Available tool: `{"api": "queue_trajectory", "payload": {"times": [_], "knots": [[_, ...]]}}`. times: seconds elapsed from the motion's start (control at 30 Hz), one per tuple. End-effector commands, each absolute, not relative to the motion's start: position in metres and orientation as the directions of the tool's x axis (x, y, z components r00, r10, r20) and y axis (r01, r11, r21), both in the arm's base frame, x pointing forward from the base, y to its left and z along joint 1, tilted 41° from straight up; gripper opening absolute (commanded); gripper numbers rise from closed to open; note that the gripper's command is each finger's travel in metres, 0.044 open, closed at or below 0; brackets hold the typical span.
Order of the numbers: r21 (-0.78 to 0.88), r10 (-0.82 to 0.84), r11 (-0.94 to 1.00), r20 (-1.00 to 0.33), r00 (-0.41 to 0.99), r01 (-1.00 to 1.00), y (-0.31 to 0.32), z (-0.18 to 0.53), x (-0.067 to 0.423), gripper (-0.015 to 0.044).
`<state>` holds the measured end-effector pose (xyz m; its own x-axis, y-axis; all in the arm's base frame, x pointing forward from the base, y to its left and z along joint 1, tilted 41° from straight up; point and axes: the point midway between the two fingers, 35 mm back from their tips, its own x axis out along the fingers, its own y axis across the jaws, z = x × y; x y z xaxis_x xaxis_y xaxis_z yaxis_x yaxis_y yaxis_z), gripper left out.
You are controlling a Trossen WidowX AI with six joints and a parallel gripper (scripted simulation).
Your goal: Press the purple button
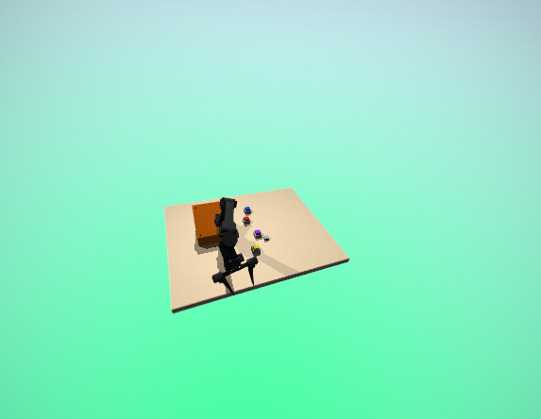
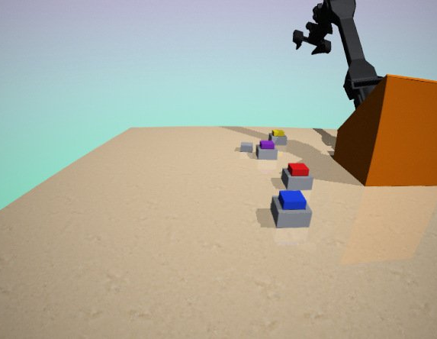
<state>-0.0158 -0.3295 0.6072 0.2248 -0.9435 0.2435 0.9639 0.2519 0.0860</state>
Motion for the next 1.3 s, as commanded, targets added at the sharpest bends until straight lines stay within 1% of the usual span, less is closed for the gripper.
{"api": "queue_trajectory", "payload": {"times": [0.0, 0.17, 0.37, 0.57, 0.73, 0.87, 1.0, 1.13, 1.27], "knots": [[0.189, -0.948, 0.317, 0.103, 0.302, 0.929, -0.361, 0.557, 0.03, 0.04], [0.265, -0.913, 0.361, -0.095, 0.397, 0.894, -0.383, 0.488, 0.097, 0.04], [0.281, -0.818, 0.399, -0.322, 0.477, 0.873, -0.376, 0.407, 0.177, 0.04], [0.225, -0.682, 0.456, -0.533, 0.5, 0.861, -0.336, 0.327, 0.247, 0.04], [0.126, -0.562, 0.532, -0.687, 0.461, 0.837, -0.283, 0.262, 0.291, 0.04], [0.013, -0.481, 0.615, -0.785, 0.389, 0.788, -0.23, 0.212, 0.313, 0.04], [-0.128, -0.433, 0.709, -0.855, 0.285, 0.693, -0.171, 0.165, 0.32, 0.04], [-0.289, -0.437, 0.794, -0.883, 0.171, 0.536, -0.114, 0.125, 0.31, 0.04], [-0.446, -0.495, 0.834, -0.865, 0.082, 0.325, -0.066, 0.095, 0.288, 0.04]]}}
